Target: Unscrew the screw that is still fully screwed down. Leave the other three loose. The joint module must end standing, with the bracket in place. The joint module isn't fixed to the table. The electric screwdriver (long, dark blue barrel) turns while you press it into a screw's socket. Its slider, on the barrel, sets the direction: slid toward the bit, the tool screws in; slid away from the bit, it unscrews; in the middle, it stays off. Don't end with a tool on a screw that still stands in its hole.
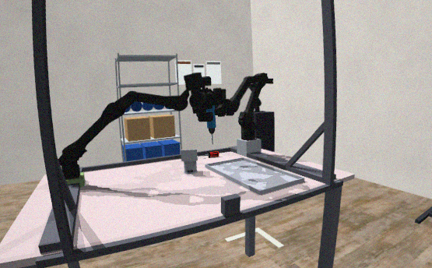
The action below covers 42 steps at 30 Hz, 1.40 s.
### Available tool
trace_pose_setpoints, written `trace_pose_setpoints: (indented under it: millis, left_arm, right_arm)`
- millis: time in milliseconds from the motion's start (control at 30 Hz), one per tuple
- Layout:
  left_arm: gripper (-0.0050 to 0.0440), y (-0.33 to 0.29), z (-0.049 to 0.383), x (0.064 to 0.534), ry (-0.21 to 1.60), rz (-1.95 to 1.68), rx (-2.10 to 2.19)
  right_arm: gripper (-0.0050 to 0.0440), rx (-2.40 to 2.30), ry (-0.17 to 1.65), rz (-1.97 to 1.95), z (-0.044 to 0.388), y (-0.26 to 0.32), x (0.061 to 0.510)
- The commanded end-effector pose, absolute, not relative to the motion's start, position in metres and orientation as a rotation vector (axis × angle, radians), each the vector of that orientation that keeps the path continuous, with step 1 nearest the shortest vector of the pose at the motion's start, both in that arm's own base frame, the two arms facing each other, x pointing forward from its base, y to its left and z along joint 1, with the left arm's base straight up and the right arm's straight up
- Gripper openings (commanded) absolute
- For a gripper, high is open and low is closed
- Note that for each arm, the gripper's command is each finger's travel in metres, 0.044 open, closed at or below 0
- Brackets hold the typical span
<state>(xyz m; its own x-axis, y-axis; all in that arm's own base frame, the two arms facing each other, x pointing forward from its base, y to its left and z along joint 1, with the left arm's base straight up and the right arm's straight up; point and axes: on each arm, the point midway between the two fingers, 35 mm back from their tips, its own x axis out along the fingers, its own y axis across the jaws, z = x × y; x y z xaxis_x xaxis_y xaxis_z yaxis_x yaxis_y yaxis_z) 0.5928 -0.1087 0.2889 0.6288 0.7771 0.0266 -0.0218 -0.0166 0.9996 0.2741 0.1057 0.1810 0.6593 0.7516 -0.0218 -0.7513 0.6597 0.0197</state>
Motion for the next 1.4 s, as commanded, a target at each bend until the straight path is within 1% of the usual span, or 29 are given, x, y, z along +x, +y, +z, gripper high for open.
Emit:
trace_pose_setpoints:
  millis: [0, 200, 300, 367, 533, 567, 700, 733, 867, 933, 1133, 1367]
  left_arm:
    - [0.0060, -0.103, 0.330, 0.579, 0.627, 0.759, 1.393]
    - [0.0060, -0.115, 0.326, 0.571, 0.633, 0.754, 1.400]
    - [0.0132, -0.121, 0.326, 0.566, 0.633, 0.753, 1.400]
    - [0.0132, -0.121, 0.326, 0.566, 0.633, 0.753, 1.400]
    - [0.0252, -0.146, 0.324, 0.546, 0.636, 0.749, 1.398]
    - [0.0276, -0.148, 0.313, 0.550, 0.646, 0.742, 1.415]
    - [0.0372, -0.142, 0.320, 0.551, 0.601, 0.744, 1.379]
    - [0.0385, -0.142, 0.319, 0.552, 0.583, 0.741, 1.367]
    - [0.0385, -0.139, 0.303, 0.560, 0.463, 0.698, 1.291]
    - [0.0385, -0.139, 0.303, 0.560, 0.463, 0.698, 1.291]
    - [0.0385, -0.134, 0.271, 0.566, 0.271, 0.583, 1.129]
    - [0.0385, -0.129, 0.231, 0.560, 0.118, 0.413, 0.915]
  right_arm:
    - [0.0162, -0.006, -0.005, 0.851, 0.192, 0.106, 0.276]
    - [0.0162, -0.006, -0.005, 0.851, 0.192, 0.106, 0.276]
    - [0.0162, -0.006, -0.005, 0.851, 0.192, 0.106, 0.276]
    - [0.0162, -0.006, -0.005, 0.851, 0.192, 0.106, 0.276]
    - [0.0162, -0.006, -0.005, 0.851, 0.192, 0.106, 0.276]
    - [0.0162, -0.006, -0.005, 0.851, 0.192, 0.106, 0.276]
    - [0.0162, -0.006, -0.005, 0.851, 0.192, 0.106, 0.276]
    - [0.0162, -0.006, -0.005, 0.851, 0.192, 0.106, 0.276]
    - [0.0162, -0.006, -0.005, 0.851, 0.192, 0.106, 0.276]
    - [0.0162, -0.006, -0.005, 0.851, 0.192, 0.106, 0.276]
    - [0.0162, -0.006, -0.005, 0.851, 0.192, 0.106, 0.276]
    - [0.0162, -0.006, -0.005, 0.851, 0.192, 0.106, 0.276]
